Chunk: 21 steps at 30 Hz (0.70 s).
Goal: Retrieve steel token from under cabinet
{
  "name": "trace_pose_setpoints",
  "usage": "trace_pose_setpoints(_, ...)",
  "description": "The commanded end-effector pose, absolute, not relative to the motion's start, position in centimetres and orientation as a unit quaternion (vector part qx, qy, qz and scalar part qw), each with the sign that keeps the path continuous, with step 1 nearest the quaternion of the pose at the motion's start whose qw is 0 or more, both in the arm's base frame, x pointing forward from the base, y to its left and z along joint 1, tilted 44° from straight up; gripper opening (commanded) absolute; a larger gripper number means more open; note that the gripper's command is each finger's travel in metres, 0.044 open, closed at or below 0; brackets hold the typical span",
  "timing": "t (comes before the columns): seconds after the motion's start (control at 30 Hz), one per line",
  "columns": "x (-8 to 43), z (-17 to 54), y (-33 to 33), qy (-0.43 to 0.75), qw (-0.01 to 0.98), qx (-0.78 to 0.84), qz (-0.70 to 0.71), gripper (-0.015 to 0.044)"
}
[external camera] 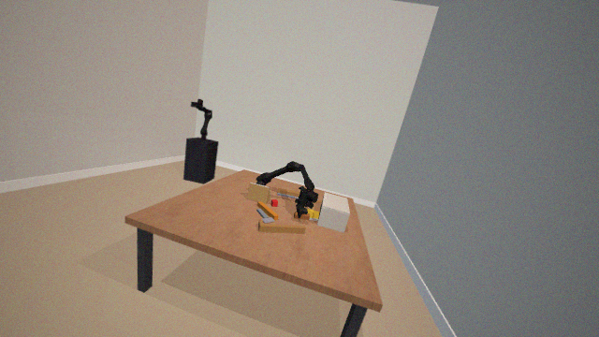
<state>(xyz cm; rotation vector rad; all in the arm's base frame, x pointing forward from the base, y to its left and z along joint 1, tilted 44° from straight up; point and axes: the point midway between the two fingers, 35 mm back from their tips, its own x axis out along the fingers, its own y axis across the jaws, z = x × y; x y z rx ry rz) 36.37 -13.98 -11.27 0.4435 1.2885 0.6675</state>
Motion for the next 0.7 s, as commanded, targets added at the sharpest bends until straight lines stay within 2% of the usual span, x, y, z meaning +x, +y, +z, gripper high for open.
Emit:
trace_pose_setpoints(0.0, 36.5, -10.9, -13.5, 0.582, 0.727, 0.202, 0.304, 0.0000)
trace_pose_setpoints(0.67, 36.0, -9.4, -11.7, 0.582, 0.726, 0.203, 0.305, 0.0000)
